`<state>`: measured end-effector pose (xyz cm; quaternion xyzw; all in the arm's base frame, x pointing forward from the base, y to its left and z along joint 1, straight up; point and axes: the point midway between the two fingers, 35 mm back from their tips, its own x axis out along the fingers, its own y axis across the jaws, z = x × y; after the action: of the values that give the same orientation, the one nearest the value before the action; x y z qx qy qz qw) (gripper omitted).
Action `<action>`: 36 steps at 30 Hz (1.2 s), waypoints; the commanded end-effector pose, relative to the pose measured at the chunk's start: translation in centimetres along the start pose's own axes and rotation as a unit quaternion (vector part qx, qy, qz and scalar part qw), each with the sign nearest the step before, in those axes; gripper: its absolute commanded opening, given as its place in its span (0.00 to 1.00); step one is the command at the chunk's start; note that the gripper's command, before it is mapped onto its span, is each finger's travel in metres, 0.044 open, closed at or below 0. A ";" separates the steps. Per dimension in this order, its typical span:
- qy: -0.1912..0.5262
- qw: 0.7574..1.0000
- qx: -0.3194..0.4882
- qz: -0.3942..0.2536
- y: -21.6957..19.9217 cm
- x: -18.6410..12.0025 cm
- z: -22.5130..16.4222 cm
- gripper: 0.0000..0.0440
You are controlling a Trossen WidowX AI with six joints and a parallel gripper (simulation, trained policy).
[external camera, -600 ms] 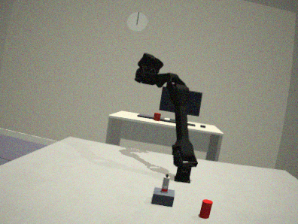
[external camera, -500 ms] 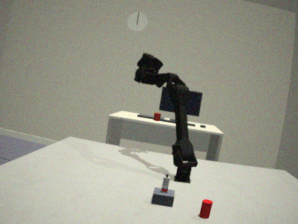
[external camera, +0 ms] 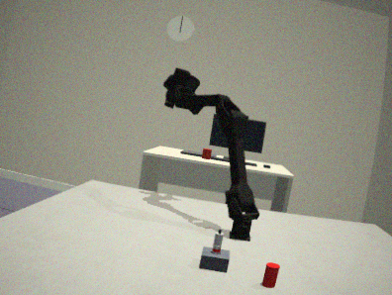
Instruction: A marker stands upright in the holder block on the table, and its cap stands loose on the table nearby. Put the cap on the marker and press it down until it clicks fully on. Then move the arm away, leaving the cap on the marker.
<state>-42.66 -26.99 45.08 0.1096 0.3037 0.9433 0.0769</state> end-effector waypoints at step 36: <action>0.164 0.978 -0.013 0.124 6.9 -14.0 -6.7 0.65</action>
<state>-32.04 -38.63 41.95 -0.0034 0.2846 0.9553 -0.0803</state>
